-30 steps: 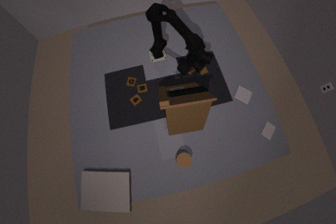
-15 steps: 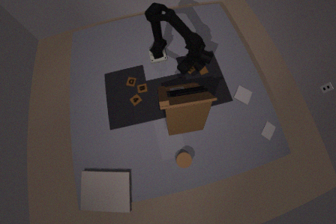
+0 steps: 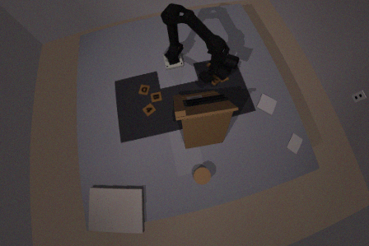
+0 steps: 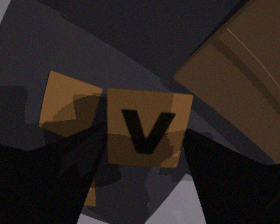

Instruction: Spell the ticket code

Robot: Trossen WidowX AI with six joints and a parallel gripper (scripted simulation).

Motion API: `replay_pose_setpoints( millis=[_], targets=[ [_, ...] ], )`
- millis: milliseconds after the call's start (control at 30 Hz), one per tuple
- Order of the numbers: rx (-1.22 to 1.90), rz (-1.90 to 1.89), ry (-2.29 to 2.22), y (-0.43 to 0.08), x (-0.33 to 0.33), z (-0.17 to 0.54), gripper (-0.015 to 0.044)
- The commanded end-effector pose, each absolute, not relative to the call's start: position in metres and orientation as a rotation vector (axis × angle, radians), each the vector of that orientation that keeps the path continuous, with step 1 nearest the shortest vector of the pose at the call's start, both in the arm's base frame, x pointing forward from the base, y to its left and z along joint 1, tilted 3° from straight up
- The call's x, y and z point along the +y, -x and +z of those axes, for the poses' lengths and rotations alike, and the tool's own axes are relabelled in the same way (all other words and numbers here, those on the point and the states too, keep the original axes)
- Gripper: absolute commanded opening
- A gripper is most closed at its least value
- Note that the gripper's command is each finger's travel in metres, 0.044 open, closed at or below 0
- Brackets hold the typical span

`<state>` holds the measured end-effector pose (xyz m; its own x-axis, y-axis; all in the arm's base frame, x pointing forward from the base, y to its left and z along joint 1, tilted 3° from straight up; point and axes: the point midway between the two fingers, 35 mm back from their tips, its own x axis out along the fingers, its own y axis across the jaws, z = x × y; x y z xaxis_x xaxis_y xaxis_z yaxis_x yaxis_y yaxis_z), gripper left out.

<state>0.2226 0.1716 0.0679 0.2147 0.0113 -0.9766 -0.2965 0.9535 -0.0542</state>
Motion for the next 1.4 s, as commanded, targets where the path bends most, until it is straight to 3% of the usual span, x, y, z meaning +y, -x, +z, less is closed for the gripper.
replay_pose_setpoints(
  millis=[0, 833, 1367],
  targets=[
    [1.235, 0.177, 0.194, -0.249, 0.184, 0.085, 0.0],
    [0.604, -0.155, -0.065, -0.369, 0.229, 0.192, 0.0],
    [0.566, -0.175, -0.088, -0.373, 0.231, 0.199, 0.0]
  ],
)
